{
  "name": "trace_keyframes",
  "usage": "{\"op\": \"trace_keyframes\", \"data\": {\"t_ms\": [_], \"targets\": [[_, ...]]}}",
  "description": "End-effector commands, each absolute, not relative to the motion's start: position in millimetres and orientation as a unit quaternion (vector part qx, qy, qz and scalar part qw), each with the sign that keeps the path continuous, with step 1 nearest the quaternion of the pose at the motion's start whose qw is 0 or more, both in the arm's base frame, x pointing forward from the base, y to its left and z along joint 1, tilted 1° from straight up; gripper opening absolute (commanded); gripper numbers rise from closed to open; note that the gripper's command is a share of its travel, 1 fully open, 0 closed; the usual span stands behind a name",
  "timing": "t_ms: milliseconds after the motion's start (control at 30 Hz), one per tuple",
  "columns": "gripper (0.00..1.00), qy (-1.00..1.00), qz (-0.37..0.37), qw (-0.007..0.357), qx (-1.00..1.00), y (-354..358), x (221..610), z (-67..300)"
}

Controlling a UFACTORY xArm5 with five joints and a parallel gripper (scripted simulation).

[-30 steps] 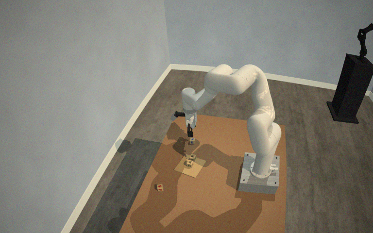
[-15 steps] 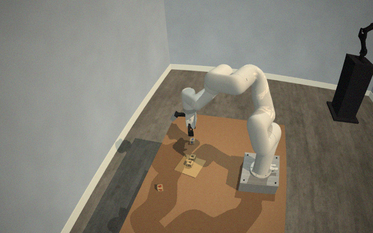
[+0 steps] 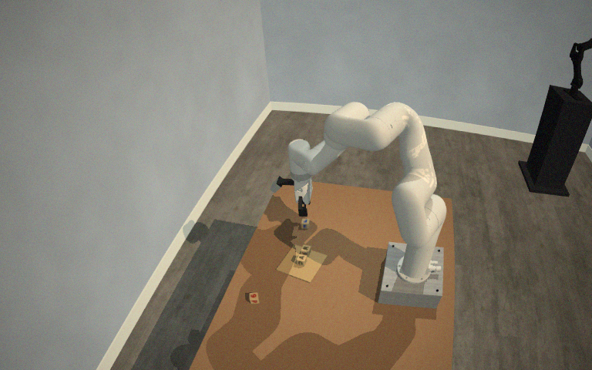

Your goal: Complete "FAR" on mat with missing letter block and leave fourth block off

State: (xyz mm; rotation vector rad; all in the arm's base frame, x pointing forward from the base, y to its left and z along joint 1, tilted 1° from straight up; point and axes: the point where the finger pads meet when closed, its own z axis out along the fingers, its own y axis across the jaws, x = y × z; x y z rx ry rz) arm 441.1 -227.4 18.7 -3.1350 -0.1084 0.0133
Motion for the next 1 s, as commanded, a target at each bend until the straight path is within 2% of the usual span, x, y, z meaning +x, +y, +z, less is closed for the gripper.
{"op": "trace_keyframes", "data": {"t_ms": [0,967], "targets": [[0.69,-0.035,0.002,0.001,-0.999,-228.0,442.4,20.2],[0.69,-0.035,0.003,0.002,-0.999,-228.1,442.1,9.0]]}}
